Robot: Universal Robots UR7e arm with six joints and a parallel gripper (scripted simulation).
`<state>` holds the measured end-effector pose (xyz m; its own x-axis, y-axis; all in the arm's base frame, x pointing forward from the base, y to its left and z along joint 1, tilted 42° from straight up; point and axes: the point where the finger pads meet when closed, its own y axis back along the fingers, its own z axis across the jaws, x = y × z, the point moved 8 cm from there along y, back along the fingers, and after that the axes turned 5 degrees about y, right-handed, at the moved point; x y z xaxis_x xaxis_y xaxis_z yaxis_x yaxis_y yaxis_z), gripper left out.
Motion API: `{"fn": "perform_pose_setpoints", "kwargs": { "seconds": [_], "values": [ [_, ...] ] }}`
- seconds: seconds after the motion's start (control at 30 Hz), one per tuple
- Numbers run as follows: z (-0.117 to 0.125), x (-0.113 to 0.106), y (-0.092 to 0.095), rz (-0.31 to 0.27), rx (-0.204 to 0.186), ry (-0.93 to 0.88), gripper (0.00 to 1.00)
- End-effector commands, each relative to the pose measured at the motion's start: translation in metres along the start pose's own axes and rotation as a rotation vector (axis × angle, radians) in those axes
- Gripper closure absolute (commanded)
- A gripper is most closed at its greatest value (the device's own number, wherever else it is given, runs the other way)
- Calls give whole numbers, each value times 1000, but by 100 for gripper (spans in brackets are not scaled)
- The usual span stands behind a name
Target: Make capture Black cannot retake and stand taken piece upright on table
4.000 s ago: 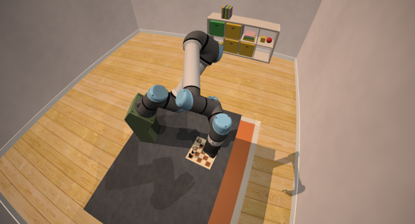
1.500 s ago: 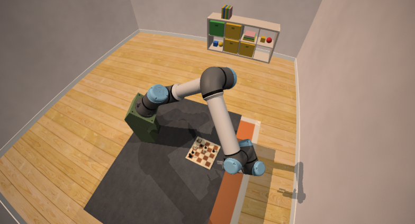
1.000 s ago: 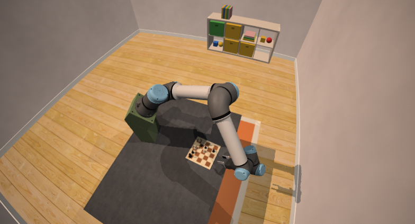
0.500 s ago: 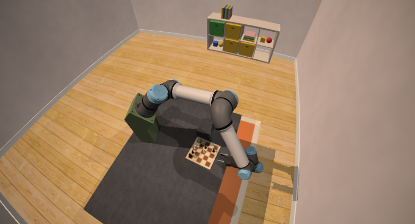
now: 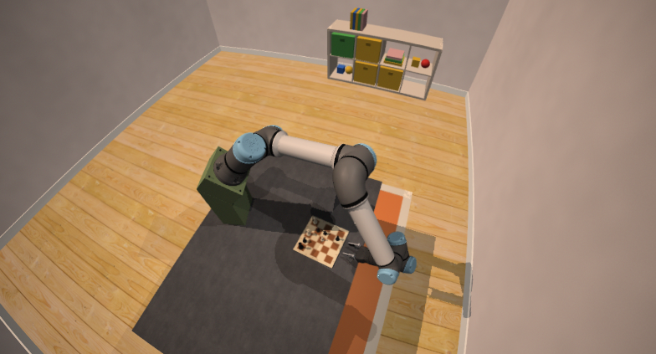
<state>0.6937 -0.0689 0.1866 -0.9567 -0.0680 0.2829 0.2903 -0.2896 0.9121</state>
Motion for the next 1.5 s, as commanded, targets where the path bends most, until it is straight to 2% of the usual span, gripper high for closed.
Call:
{"fn": "perform_pose_setpoints", "kwargs": {
  "seconds": [0.0,1.17,1.33,1.47],
  "values": [
    [0,-1,1,-2,2,2,0],
    [0,0,2,-1,2,2,0],
    [0,12,8,0,1,0,0],
    [1,31,22,1,1,0,0]
  ]
}}
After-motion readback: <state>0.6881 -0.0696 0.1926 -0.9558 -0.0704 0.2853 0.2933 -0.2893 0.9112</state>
